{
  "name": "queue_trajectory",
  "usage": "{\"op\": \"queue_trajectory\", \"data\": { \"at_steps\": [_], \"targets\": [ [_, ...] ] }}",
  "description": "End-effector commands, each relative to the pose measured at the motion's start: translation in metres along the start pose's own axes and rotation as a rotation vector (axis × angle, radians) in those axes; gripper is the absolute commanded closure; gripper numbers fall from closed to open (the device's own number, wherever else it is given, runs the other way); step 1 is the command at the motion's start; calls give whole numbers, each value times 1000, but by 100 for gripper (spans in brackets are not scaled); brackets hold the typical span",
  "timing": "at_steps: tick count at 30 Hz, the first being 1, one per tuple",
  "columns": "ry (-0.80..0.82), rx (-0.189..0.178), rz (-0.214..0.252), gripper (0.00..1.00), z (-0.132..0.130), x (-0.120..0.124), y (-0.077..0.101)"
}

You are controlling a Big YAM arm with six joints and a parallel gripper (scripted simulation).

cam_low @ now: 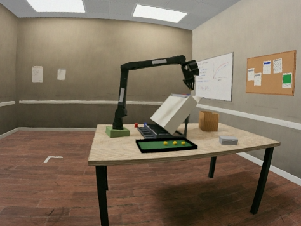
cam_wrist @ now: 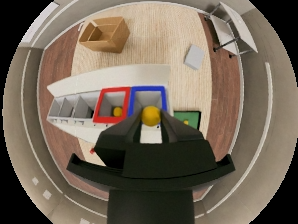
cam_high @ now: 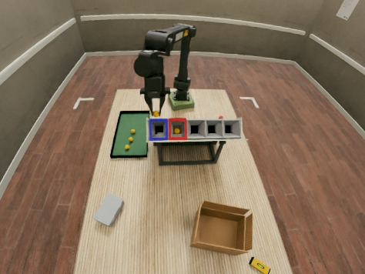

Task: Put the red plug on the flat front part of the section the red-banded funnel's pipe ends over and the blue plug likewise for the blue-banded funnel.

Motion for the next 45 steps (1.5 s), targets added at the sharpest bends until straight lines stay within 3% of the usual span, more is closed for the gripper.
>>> {"op": "queue_trajectory", "data": {
  "at_steps": [1, 11, 30, 45],
  "targets": [
    [7, 1, -45, 100, 10, -12, 17],
    [2, 3, -17, 100, 13, -18, 20],
    [1, 4, -7, 100, 16, -23, 22],
    [10, -1, -60, 100, 7, 3, -12]
  ]
}}
Point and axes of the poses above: the point where the finger pads meet when closed, its own y axis back along the fingers, its own z axis across the jaws, x = y × z, the point moved 8 cm from there along y, back along the fingers, and after that the axes turned 7 degrees about -y, right-handed, at the moved point
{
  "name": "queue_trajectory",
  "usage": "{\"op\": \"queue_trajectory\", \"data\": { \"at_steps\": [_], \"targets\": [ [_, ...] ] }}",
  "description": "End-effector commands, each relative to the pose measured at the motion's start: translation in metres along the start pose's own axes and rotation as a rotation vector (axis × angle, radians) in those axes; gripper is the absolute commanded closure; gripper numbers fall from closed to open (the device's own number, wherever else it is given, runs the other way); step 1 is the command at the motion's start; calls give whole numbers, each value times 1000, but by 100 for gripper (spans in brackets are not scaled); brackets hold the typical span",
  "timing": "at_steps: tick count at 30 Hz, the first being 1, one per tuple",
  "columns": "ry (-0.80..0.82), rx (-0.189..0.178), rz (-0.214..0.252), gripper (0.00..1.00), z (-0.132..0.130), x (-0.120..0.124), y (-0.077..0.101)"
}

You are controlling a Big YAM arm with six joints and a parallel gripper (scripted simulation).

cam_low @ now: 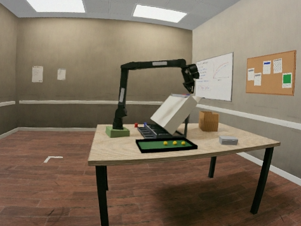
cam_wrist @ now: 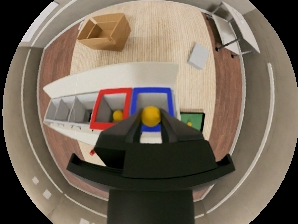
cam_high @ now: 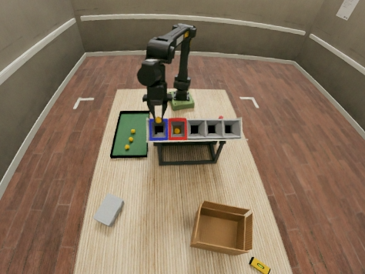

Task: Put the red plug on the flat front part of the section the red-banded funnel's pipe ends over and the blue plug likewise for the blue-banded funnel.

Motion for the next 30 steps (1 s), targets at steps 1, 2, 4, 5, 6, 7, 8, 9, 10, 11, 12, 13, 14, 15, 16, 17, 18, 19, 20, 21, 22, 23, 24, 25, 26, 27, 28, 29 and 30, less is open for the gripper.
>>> {"op": "queue_trajectory", "data": {
  "at_steps": [1, 2, 4, 5, 6, 7, 8, 9, 10, 11, 12, 13, 14, 15, 16, 17, 18, 19, 20, 21, 22, 23, 24, 25, 26, 27, 28, 29, 30],
  "targets": [
    [10, 7, -70, 100, 1, -4, 15],
    [10, 7, -70, 100, 1, -4, 15],
    [10, 7, -70, 100, 1, -5, 15],
    [10, 7, -70, 100, 1, -5, 15],
    [9, 7, -69, 100, 1, -5, 16],
    [9, 7, -69, 100, 1, -5, 16],
    [9, 7, -69, 100, 1, -6, 16],
    [9, 8, -69, 100, 1, -6, 16],
    [9, 8, -69, 100, 1, -6, 17],
    [9, 8, -69, 100, 1, -7, 17],
    [9, 8, -69, 100, 1, -7, 17],
    [9, 8, -69, 100, 1, -7, 18],
    [9, 8, -69, 100, 1, -7, 18],
    [9, 8, -68, 100, 1, -8, 18],
    [9, 8, -68, 100, 1, -8, 18],
    [9, 8, -68, 100, 1, -8, 19],
    [9, 8, -68, 100, 1, -8, 19],
    [9, 8, -68, 100, 1, -8, 19],
    [9, 8, -68, 100, 1, -9, 19],
    [9, 8, -68, 100, 1, -9, 19],
    [9, 8, -68, 100, 1, -9, 20],
    [9, 8, -68, 100, 1, -10, 20],
    [9, 8, -68, 100, 1, -10, 21],
    [9, 8, -68, 100, 1, -10, 21],
    [9, 8, -68, 100, 0, -11, 21],
    [9, 8, -68, 100, 0, -11, 22],
    [9, 8, -68, 100, 0, -11, 22],
    [9, 8, -68, 100, 0, -12, 22],
    [9, 8, -68, 100, 0, -12, 23]
  ]
}}
Point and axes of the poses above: the point where the finger pads meet when closed, its own y axis back along the fingers, its own z axis across the jaws, x = y × z, the point moved 8 cm from there along y, back along the fingers, and after that the axes turned 7 degrees about -y, right-handed, at the moved point
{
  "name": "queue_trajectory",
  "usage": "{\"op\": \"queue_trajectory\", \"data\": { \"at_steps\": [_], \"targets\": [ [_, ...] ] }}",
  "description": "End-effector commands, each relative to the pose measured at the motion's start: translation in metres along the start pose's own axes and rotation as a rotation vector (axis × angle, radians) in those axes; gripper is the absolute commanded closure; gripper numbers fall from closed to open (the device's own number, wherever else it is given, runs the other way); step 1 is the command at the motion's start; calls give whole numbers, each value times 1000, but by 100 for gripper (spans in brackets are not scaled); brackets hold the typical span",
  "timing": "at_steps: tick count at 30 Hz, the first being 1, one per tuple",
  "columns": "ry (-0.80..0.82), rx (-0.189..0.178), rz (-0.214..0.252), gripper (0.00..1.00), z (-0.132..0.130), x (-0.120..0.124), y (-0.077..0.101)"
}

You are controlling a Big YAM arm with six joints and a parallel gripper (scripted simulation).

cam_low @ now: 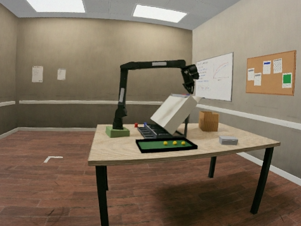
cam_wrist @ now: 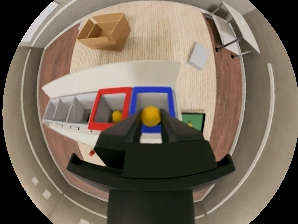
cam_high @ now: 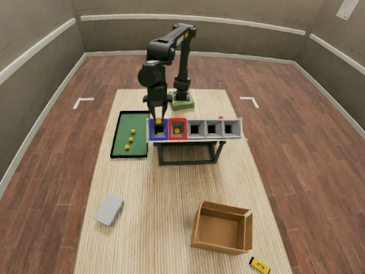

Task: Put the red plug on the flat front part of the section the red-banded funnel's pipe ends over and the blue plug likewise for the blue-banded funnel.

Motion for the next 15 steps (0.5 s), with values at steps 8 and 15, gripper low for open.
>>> {"op": "queue_trajectory", "data": {
  "at_steps": [8, 15],
  "targets": [
    [8, 7, -61, 100, 0, -17, 29],
    [8, 7, -61, 100, -1, -19, 31]
  ]
}}
Point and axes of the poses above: the point where the finger pads meet when closed, its own y axis back along the fingers, its own z axis across the jaws, x = y × z, the point moved 8 cm from there along y, back along the fingers, and after that the axes turned 7 degrees about -y, right-handed, at the moved point
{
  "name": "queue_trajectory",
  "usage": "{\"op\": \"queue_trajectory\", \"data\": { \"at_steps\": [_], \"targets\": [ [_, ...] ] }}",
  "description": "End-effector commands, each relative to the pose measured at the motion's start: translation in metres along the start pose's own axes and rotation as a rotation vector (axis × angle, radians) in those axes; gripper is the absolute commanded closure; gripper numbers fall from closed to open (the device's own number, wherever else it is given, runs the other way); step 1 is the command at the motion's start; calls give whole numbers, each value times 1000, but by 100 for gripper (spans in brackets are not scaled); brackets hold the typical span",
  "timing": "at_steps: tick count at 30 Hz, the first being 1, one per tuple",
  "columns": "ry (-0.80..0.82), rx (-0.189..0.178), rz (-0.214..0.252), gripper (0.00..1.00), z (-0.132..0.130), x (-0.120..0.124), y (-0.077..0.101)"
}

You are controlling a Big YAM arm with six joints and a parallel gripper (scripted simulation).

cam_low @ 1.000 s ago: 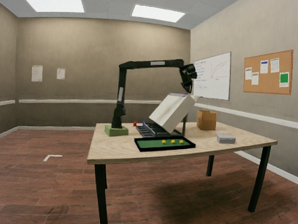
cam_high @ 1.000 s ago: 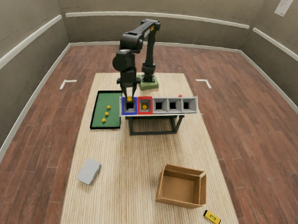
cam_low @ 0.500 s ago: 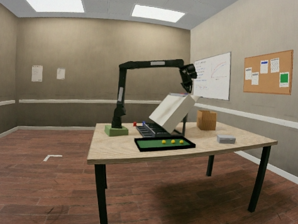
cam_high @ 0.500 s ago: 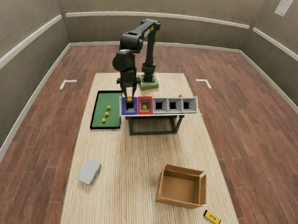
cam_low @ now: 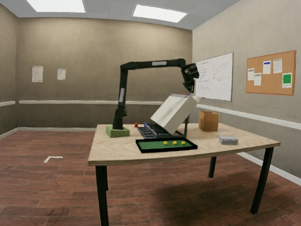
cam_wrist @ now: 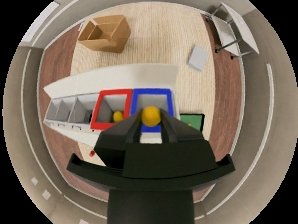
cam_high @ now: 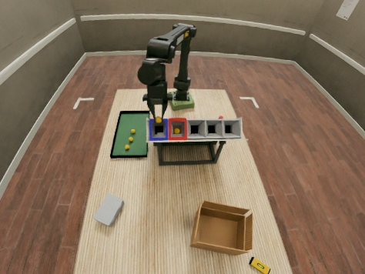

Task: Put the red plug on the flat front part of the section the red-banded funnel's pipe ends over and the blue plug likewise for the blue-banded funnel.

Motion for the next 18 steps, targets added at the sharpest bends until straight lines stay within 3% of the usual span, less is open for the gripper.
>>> {"op": "queue_trajectory", "data": {
  "at_steps": [1, 8, 9, 18],
  "targets": [
    [6, 6, -49, 100, -1, -16, 24],
    [6, 6, -49, 100, -1, -17, 26],
    [3, 3, -27, 41, 1, -5, 13],
    [3, 3, -27, 41, 1, -5, 13]
  ]
}}
Point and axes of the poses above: the point where the finger pads meet when closed, its own y axis back along the fingers, its own z axis across the jaws, x = y × z, the point moved 8 cm from there along y, back along the fingers, and after that the axes turned 7 degrees about -y, right-handed, at the moved point
